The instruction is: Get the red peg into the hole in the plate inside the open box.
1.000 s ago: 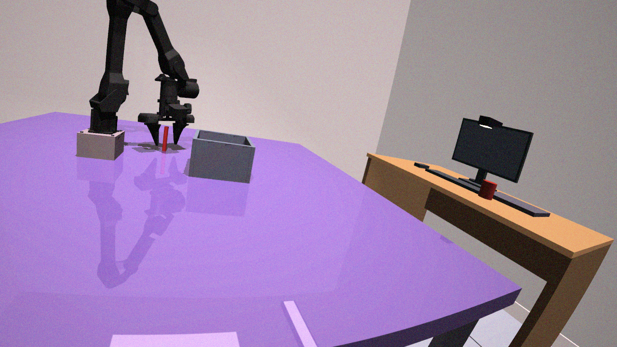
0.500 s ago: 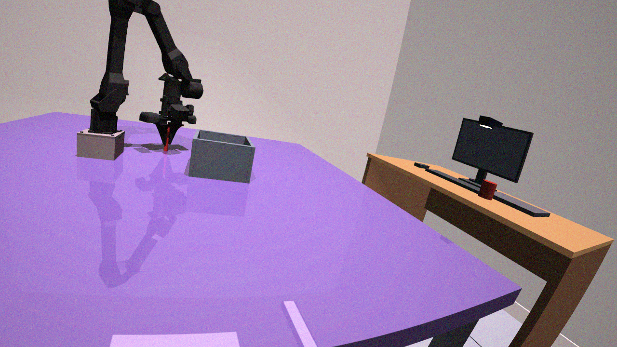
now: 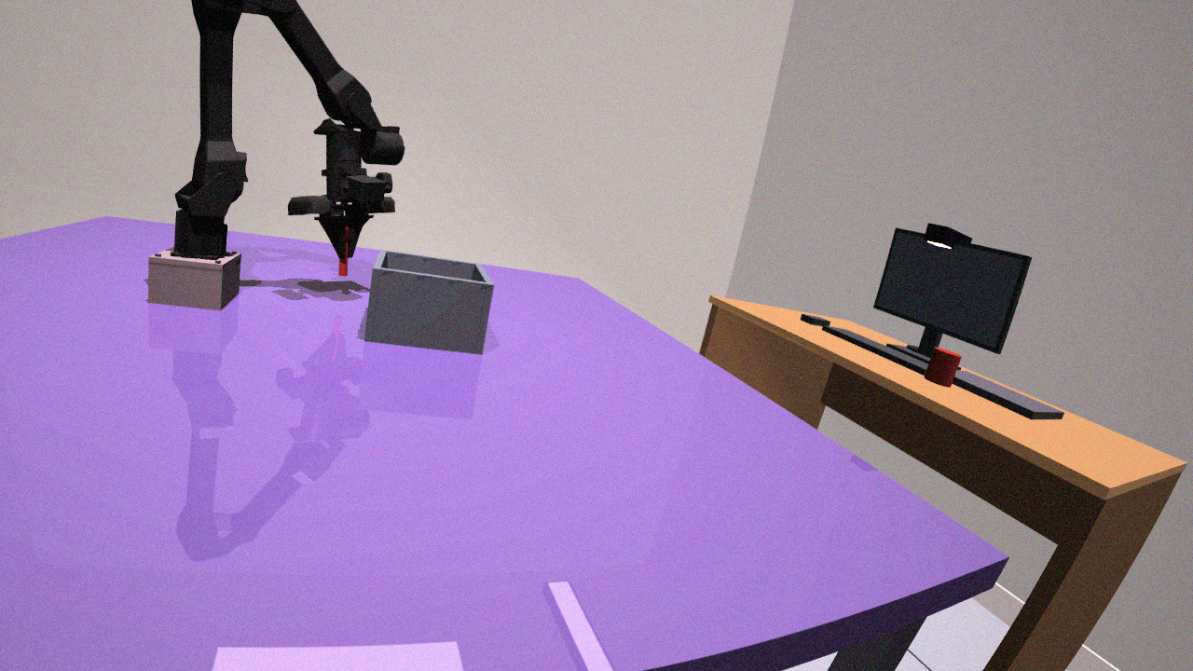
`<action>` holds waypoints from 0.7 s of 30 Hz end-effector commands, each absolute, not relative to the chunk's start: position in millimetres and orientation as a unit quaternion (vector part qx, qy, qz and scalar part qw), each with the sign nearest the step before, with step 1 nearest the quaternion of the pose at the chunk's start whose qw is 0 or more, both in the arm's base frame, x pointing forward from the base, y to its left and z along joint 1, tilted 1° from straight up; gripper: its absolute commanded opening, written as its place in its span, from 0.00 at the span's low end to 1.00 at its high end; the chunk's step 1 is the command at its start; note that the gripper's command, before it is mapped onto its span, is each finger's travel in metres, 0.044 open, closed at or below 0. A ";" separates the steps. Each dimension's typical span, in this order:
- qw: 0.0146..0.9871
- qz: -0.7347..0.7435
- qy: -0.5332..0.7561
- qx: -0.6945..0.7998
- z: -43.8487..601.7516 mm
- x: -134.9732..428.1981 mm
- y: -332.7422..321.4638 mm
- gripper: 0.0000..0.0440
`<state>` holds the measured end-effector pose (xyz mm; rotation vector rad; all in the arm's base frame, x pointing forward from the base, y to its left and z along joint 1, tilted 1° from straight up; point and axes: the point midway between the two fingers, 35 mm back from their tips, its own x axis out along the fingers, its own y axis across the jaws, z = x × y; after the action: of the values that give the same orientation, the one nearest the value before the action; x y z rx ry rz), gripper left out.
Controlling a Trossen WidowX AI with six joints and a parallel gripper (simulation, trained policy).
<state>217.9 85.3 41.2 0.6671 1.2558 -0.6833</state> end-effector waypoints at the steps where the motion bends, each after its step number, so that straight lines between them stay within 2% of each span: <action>1: 0.724 -0.302 0.549 0.290 58.1 229.4 78.5 0.00; 21: 0.753 -0.325 0.497 0.284 120.2 285.2 23.5 0.00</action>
<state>277.8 36.2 114.6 0.6179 1.0961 -0.6907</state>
